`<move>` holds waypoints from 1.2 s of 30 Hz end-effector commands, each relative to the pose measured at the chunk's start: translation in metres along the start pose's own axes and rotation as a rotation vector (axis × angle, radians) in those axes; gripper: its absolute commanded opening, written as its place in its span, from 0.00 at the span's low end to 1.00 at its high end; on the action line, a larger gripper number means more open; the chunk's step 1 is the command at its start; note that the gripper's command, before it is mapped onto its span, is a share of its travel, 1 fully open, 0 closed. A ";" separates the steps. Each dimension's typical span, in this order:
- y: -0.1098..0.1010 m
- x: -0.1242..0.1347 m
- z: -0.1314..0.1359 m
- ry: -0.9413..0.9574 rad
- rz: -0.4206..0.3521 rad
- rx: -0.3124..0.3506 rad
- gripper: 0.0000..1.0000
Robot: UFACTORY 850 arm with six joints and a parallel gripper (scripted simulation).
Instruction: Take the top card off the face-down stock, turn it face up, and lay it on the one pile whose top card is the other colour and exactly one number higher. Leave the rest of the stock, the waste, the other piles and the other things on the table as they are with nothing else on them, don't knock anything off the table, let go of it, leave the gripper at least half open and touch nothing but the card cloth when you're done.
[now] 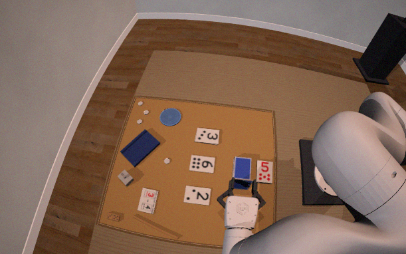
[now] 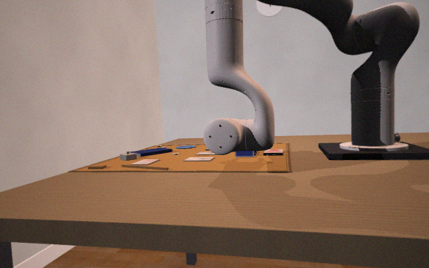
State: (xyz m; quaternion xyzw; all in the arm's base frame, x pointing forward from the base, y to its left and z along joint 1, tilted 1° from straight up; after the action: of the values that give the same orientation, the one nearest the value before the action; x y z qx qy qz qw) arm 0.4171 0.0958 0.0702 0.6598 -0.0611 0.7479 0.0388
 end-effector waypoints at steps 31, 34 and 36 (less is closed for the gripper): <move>-0.016 -0.001 0.000 0.001 0.001 0.000 0.73; -0.017 -0.002 0.000 0.001 0.001 0.000 0.73; -0.018 -0.002 0.000 0.001 0.001 0.000 0.73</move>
State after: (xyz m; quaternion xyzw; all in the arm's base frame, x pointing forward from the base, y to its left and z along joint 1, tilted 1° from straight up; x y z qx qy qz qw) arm 0.4194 0.1123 0.0688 0.6599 -0.0613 0.7479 0.0387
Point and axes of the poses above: the point where the finger pads meet when closed, its own y axis out along the fingers, its own z axis across the jaws, x = y × z, the point moved 6 cm from there along -y, back along the fingers, and after that the axes turned 7 degrees about y, right-handed, at the moved point
